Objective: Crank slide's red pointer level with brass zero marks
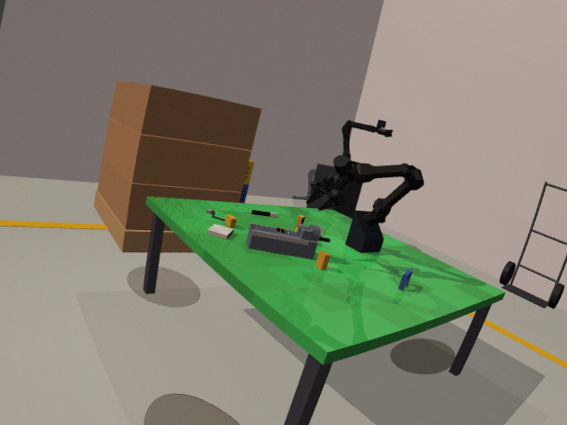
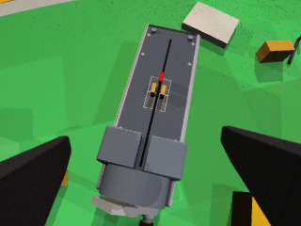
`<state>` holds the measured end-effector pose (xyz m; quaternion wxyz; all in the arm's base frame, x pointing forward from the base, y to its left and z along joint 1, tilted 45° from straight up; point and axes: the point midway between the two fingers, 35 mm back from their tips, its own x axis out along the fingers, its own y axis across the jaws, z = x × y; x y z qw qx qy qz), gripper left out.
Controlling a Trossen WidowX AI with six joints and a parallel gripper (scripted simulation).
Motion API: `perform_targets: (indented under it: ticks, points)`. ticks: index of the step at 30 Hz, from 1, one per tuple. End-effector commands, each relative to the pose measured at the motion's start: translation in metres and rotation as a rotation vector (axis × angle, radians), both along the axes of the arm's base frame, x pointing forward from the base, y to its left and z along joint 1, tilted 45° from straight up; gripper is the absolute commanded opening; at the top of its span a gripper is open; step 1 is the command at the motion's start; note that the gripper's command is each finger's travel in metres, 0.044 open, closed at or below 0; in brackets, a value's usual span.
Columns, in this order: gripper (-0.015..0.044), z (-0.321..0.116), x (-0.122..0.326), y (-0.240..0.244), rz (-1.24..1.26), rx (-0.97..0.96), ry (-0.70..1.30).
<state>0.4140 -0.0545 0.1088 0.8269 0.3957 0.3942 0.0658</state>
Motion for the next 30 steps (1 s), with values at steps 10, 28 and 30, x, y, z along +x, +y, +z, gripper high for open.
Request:
perform_targets:
  ticks: [10, 28, 30]
  points:
    - [0.044, -0.026, 0.039, -0.03, 0.18, 0.013, -0.167]
    - [0.044, -0.07, 0.047, 0.005, 0.2, 0.015, -0.191]
    - [0.044, -0.07, 0.047, 0.005, 0.2, 0.015, -0.191]
